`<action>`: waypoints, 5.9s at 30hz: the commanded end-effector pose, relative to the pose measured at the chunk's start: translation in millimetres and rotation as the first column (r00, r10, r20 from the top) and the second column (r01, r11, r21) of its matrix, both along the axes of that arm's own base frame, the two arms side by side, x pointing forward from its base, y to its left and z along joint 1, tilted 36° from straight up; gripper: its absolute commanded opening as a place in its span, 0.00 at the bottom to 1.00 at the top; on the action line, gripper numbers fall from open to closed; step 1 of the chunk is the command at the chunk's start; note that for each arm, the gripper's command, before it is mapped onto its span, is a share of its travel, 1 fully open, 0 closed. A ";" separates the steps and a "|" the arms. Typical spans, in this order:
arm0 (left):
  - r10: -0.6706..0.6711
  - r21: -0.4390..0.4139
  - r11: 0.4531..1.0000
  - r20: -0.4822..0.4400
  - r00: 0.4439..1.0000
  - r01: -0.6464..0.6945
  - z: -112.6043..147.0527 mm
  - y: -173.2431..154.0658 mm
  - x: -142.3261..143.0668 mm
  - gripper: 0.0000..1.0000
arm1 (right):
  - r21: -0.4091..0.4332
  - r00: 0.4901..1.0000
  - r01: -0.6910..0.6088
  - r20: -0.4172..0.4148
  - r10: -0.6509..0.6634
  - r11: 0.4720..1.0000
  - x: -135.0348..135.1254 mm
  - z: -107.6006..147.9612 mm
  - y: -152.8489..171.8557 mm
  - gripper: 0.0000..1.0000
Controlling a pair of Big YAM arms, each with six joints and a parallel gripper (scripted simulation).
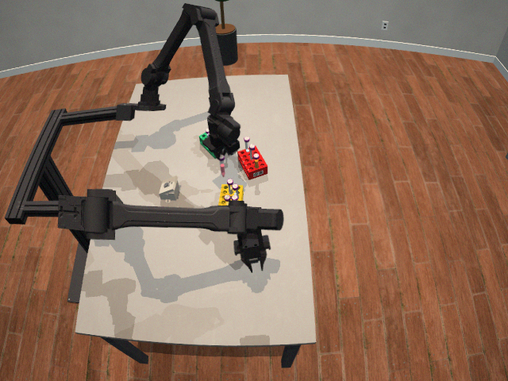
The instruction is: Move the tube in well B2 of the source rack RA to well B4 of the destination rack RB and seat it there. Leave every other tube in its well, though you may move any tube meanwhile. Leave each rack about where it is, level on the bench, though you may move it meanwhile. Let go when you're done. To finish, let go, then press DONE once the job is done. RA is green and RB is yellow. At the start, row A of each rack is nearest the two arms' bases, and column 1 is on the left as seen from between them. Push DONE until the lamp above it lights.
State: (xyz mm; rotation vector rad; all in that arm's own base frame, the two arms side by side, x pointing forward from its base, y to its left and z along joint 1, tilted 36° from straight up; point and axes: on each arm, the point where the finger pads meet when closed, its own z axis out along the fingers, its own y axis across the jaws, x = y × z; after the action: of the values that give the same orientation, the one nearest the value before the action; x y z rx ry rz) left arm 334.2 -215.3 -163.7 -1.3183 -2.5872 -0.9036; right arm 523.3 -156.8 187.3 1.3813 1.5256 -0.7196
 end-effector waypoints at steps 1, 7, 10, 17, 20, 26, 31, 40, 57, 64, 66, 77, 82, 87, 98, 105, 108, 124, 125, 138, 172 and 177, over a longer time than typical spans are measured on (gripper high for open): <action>0.004 0.001 1.000 0.010 1.000 -0.004 -11.8 -21.4 -2.7 0.00 | -0.001 1.000 -0.003 0.029 0.003 1.000 7.1 11.8 1.8 0.30; 0.004 0.001 1.000 0.010 1.000 -0.004 -19.9 -31.2 -7.7 0.00 | -0.001 1.000 -0.003 0.029 0.003 1.000 7.1 11.8 1.8 0.30; 0.004 0.001 1.000 0.010 1.000 -0.004 -26.0 -38.7 -11.5 0.00 | -0.001 1.000 -0.003 0.029 0.003 1.000 7.1 11.8 1.8 0.30; 0.004 0.000 1.000 0.010 1.000 -0.004 -39.8 -56.1 -20.4 0.00 | -0.001 1.000 -0.003 0.029 0.003 1.000 7.1 11.8 1.8 0.30; 0.004 0.000 1.000 0.009 1.000 -0.004 -45.9 -63.5 -24.1 0.00 | -0.001 1.000 -0.003 0.029 0.003 1.000 7.1 11.8 1.8 0.30; 0.004 -0.001 1.000 0.010 1.000 -0.004 -54.0 -73.3 -29.1 0.00 | -0.001 1.000 -0.003 0.029 0.003 1.000 7.1 11.8 1.8 0.30; 0.004 -0.001 1.000 0.009 1.000 -0.004 -64.0 -85.6 -35.5 0.00 | -0.001 1.000 -0.003 0.029 0.003 1.000 7.1 11.8 1.8 0.30; 0.036 0.001 0.999 0.014 0.999 -0.036 -71.5 -85.8 -24.3 0.00 | -0.001 1.000 -0.003 0.029 0.003 1.000 7.1 11.8 1.8 0.30; 0.019 0.005 1.000 0.002 1.000 -0.019 -70.2 -88.5 1.0 0.00 | -0.001 1.000 -0.003 0.029 0.003 1.000 7.1 11.8 1.8 0.30; 0.019 0.005 1.000 0.002 1.000 -0.019 -70.1 -89.2 11.2 0.00 | -0.001 1.000 -0.003 0.029 0.003 1.000 7.1 11.8 1.8 0.30; 0.019 0.005 1.000 0.002 1.000 -0.019 -69.9 -89.6 14.5 0.00 | -0.001 1.000 -0.003 0.029 0.003 1.000 7.1 11.8 1.8 0.30; 0.019 0.005 1.000 0.003 1.000 -0.019 -68.4 -91.7 29.5 0.00 | -0.001 1.000 -0.003 0.029 0.003 1.000 7.1 11.8 1.8 0.30; 0.019 0.005 1.000 0.003 1.000 -0.019 -67.9 -92.6 37.9 0.00 | -0.001 1.000 -0.003 0.029 0.003 1.000 7.1 11.8 1.8 0.30; 0.019 0.005 1.000 0.002 1.000 -0.019 -68.1 -92.9 41.2 0.00 | -0.001 1.000 -0.003 0.029 0.003 1.000 7.1 11.8 1.8 0.30; 0.020 0.012 1.000 -0.004 1.000 -0.020 -68.9 -89.2 37.8 0.00 | -0.001 1.000 -0.003 0.029 0.003 1.000 7.1 11.8 1.8 0.30; 0.015 0.007 1.000 -0.001 1.000 -0.015 -67.1 -94.1 38.0 0.00 | -0.001 1.000 -0.003 0.029 0.003 1.000 7.1 11.8 1.8 0.30; 0.012 0.022 1.000 -0.013 1.000 -0.012 -68.7 -87.3 29.9 0.00 | -0.001 1.000 -0.003 0.029 0.003 1.000 7.1 11.8 1.8 0.30; 0.012 0.013 1.000 -0.005 1.000 -0.012 -72.0 -82.8 26.0 0.00 | -0.001 1.000 -0.003 0.029 0.003 1.000 7.1 11.8 1.8 0.30; 0.012 0.013 1.000 -0.005 1.000 -0.012 -72.0 -82.8 26.0 0.00 | -0.001 1.000 -0.003 0.029 0.003 1.000 7.1 11.8 1.8 0.30; 0.020 -0.014 1.000 0.018 1.000 -0.019 -69.9 -94.6 42.6 0.00 | -0.001 1.000 -0.003 0.029 0.003 1.000 7.1 11.8 1.8 0.30; 0.019 0.022 1.000 -0.011 1.000 -0.019 -82.4 -69.3 27.7 0.00 | -0.001 1.000 -0.003 0.029 0.003 1.000 7.1 11.8 1.8 0.30; 0.019 0.022 1.000 -0.011 1.000 -0.019 -83.1 -68.5 27.7 0.00 | -0.001 1.000 -0.003 0.029 0.003 1.000 7.1 11.8 1.8 0.30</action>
State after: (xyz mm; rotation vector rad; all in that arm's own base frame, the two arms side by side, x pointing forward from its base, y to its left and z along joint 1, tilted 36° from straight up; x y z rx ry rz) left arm 360.6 -299.0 -231.1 -1.2968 -2.5933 -0.9139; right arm 523.3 -156.8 187.3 1.3813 1.5256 -0.7196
